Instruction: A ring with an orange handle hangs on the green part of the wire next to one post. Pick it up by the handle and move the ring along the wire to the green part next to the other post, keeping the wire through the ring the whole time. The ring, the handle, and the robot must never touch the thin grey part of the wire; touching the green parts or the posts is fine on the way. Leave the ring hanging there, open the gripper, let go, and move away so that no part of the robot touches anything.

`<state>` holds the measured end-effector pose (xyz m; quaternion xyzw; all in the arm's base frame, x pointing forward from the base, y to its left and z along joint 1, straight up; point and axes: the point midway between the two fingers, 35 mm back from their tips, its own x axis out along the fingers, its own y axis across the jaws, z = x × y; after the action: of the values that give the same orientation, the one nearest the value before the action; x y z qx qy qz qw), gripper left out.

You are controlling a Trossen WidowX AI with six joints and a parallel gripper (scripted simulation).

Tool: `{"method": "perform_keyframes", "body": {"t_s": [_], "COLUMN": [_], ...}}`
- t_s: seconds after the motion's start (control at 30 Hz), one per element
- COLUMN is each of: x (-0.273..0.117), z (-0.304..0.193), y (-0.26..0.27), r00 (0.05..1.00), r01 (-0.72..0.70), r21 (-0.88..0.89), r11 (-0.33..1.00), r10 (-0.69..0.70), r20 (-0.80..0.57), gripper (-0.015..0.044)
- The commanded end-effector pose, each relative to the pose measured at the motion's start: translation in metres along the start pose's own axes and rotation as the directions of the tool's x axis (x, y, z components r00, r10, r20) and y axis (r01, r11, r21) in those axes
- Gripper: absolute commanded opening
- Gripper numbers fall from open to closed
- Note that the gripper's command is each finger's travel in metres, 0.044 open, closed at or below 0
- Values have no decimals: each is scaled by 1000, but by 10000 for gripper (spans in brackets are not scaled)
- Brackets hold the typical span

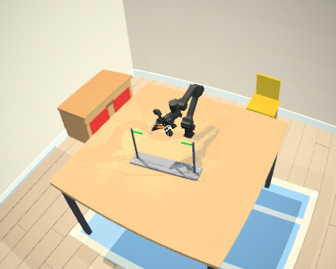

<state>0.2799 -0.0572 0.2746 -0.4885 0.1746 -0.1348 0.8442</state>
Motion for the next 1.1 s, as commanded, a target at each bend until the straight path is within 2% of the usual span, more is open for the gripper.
{"method": "perform_keyframes", "body": {"t_s": [0.0,0.6,1.07], "x": [0,1,1], "z": [-2,0,-1], "y": [-2,-17,-16], "r00": [999,981,972], "r01": [39,194,235], "r21": [-66,-298,-357], "r11": [997,934,904], "r10": [-39,-185,-220], "r20": [2,61,83], "gripper": [-150,-150,-150]}}
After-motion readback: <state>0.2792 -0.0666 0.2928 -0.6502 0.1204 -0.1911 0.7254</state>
